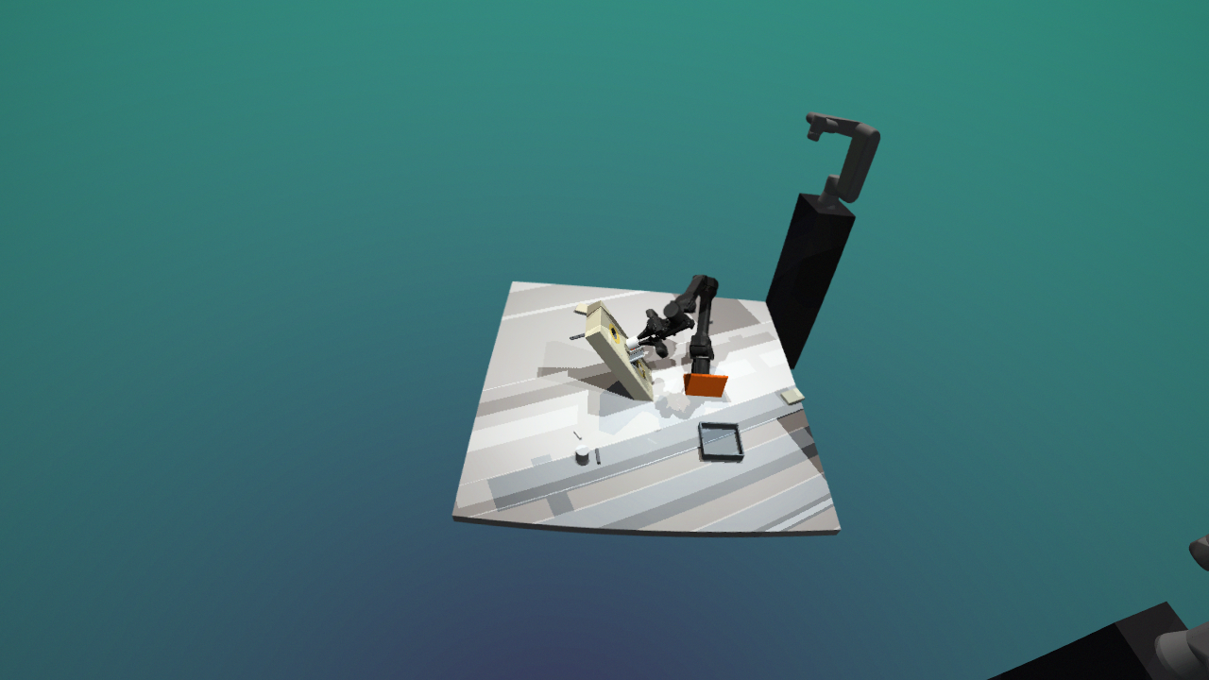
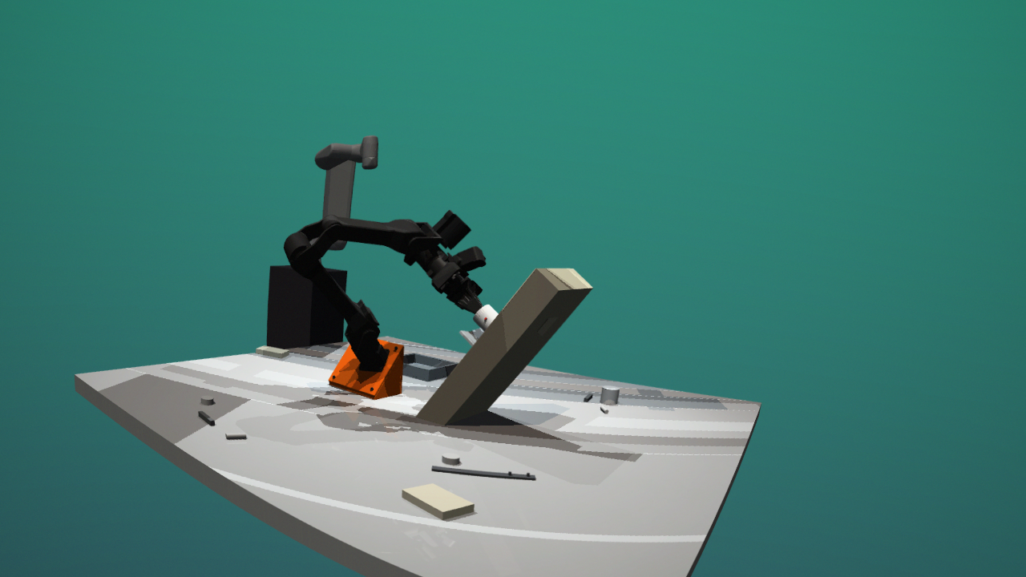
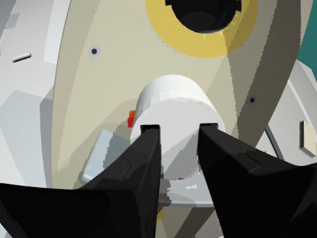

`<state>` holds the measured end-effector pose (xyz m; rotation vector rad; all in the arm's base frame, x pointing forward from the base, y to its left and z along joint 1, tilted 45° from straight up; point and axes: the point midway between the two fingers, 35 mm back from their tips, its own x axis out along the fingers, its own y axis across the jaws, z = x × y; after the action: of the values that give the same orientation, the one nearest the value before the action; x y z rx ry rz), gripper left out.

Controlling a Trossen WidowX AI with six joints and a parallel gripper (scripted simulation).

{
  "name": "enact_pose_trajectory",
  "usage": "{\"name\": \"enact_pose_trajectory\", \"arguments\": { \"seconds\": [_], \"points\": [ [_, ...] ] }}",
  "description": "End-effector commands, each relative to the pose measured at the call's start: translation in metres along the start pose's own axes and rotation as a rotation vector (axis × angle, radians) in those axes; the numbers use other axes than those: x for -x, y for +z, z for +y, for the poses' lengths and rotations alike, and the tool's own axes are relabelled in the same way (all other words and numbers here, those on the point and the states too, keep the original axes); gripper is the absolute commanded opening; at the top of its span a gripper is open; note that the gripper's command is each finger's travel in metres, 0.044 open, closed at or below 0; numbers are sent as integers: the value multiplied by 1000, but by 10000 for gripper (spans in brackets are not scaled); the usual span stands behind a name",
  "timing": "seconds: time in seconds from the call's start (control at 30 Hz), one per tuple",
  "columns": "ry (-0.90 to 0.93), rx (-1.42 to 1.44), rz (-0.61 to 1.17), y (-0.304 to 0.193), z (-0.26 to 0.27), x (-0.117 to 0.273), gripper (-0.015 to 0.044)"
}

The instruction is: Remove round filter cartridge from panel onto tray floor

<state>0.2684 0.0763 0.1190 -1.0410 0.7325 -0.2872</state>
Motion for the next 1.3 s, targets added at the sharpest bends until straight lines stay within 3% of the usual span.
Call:
{"name": "enact_pose_trajectory", "arguments": {
  "seconds": [0.0,0.47,0.7,0.83,1.23,1.27],
  "points": [
    [0,-1,0,1,0,0,99],
    [-5,-13,-5,-4,0,0,99],
    [-5,-14,-6,60,-24,8,99],
    [-5,-14,-6,67,-26,9,99],
    [-2,-31,-12,118,-45,55,414],
    [3,-38,-4,115,-44,53,387]
  ]
}}
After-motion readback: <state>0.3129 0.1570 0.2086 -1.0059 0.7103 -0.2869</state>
